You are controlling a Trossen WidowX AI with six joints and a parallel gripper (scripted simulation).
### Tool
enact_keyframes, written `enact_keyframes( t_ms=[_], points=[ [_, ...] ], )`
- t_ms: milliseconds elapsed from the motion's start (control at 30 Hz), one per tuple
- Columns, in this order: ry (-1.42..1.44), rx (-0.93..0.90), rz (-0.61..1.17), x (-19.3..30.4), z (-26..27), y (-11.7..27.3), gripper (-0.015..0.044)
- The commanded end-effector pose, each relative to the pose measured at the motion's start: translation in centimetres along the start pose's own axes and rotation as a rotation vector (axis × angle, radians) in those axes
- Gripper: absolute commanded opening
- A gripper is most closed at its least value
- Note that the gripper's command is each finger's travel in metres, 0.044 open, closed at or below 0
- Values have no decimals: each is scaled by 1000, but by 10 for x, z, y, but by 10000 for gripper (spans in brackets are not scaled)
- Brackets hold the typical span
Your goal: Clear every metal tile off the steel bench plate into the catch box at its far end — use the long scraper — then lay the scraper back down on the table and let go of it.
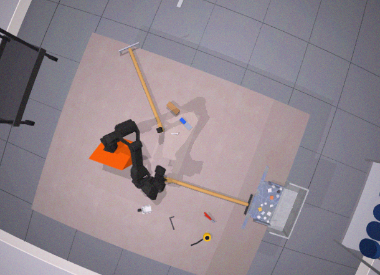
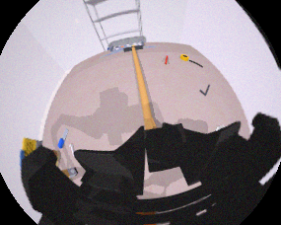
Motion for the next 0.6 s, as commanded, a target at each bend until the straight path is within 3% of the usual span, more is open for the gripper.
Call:
enact_keyframes(
  t_ms=[0, 567],
  points=[
    [-6, 2, -6, -2, 7, 2, 0],
    [-11, 9, -3, 28, 1, 26, 0]
  ],
)
Point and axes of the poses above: the point midway between the two fingers, 35 mm back from their tips, its own y axis back along the fingers, its own z axis across the jaws, x = y × z, the point moved 4 cm from there along y, back along the fingers, and after that the axes turned 3 degrees about -y, right-handed, at the moved point
